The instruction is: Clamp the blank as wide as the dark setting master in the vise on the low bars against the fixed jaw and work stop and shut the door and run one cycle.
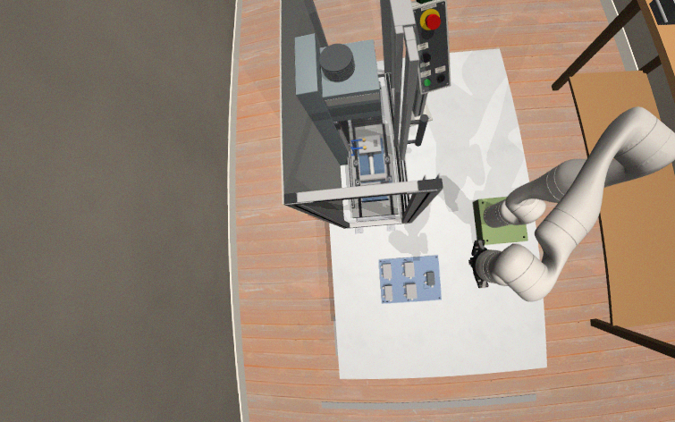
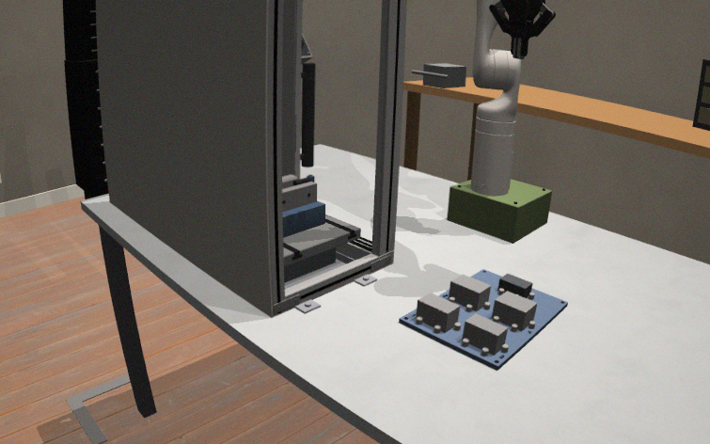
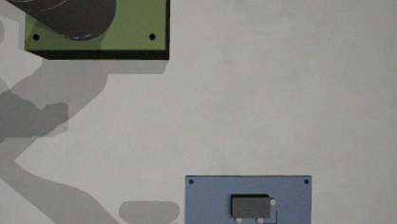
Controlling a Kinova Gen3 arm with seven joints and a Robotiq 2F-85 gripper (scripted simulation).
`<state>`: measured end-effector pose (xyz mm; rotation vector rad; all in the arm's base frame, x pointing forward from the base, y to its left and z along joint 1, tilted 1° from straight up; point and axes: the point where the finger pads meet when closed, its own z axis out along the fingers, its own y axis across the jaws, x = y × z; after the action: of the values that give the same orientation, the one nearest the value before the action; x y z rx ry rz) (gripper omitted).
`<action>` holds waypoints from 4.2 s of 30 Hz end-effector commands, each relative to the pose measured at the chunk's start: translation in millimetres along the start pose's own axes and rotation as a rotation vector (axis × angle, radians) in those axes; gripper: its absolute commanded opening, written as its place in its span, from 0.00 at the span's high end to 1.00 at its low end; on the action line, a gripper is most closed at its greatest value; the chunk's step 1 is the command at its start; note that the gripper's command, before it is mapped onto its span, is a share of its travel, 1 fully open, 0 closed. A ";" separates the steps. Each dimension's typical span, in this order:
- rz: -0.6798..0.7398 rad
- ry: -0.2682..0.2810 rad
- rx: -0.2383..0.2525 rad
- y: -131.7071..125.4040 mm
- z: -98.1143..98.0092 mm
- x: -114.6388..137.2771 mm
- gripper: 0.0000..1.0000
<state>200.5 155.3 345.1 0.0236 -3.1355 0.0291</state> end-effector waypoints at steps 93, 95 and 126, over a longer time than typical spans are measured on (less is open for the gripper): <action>0.005 0.002 -0.016 154.9 16.2 -34.9 0.00; 0.005 0.002 -0.016 154.9 16.2 -34.9 0.00; 0.458 0.002 -0.012 155.2 16.1 -34.4 0.00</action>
<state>234.1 309.7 325.0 -0.6685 -3.0651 0.0127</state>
